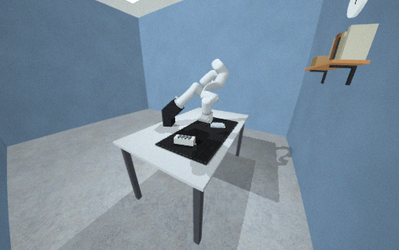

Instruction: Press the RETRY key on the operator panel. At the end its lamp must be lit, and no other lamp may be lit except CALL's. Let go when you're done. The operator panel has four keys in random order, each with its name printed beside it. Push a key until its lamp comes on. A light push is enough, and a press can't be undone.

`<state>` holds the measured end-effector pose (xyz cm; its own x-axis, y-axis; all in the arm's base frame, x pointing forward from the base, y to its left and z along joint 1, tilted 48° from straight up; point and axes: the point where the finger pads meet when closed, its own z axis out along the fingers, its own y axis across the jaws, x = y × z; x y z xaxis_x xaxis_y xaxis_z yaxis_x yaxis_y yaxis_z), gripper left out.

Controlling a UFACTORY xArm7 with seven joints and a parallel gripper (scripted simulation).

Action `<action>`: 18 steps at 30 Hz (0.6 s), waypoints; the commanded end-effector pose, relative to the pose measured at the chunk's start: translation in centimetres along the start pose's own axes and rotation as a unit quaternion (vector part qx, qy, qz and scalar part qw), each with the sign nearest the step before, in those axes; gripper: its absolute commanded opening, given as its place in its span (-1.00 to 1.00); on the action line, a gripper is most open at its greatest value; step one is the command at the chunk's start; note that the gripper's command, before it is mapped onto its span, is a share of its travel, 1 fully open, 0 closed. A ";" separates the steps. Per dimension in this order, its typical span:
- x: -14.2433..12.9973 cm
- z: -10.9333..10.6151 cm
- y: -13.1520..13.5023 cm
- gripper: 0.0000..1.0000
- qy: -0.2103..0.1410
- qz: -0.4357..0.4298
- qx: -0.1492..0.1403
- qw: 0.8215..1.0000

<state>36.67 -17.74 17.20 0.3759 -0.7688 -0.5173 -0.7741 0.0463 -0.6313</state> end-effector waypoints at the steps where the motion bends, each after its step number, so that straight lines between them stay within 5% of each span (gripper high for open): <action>1: 1.6 -0.3 0.8 -1.00 0.014 -0.006 0.022 1.000; 18: 6.8 -1.8 4.5 -1.00 0.082 -0.027 0.062 0.994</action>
<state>35.29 -22.60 12.74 0.3360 -0.8438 -0.4185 -0.6996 0.0739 -0.7107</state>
